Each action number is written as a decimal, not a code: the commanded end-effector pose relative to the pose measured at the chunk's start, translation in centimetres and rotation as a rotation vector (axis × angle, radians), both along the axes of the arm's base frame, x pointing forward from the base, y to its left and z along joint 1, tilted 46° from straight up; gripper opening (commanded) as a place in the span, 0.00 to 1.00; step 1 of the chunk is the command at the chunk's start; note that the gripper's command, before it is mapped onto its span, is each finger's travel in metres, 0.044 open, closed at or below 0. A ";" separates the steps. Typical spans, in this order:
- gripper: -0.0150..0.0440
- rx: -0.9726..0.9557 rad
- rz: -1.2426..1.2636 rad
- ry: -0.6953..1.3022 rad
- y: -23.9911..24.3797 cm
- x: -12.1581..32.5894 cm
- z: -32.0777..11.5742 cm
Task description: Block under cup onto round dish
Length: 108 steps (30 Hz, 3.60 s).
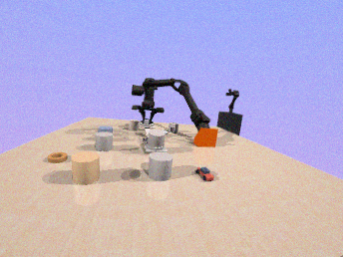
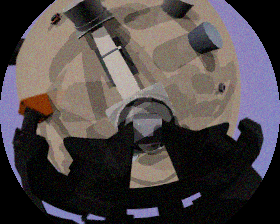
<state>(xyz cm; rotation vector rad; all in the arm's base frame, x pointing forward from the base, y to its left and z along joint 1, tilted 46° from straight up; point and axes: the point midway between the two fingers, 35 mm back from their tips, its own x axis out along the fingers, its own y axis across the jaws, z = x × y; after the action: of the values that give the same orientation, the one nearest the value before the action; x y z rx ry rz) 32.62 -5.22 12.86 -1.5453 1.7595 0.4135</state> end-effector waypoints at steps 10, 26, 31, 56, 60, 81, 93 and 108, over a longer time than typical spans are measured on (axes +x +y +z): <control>0.25 0.007 0.072 -0.018 3.6 0.2 3.7; 0.25 0.019 0.120 -0.025 4.9 -1.0 7.1; 0.25 0.021 0.104 -0.022 2.5 -1.9 7.4; 0.25 -0.003 0.016 -0.006 -7.3 -9.1 7.7; 0.25 -0.010 0.004 -0.002 -8.3 -10.3 7.6; 0.25 -0.013 0.003 -0.003 -11.5 -10.3 4.5; 0.30 -0.017 -0.003 0.000 -12.5 -10.4 3.7; 0.97 -0.017 -0.003 0.000 -12.4 -10.4 3.8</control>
<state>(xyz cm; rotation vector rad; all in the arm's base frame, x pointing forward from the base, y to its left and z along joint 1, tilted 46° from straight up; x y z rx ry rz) 22.24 -17.74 16.50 -1.5554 1.7687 0.4014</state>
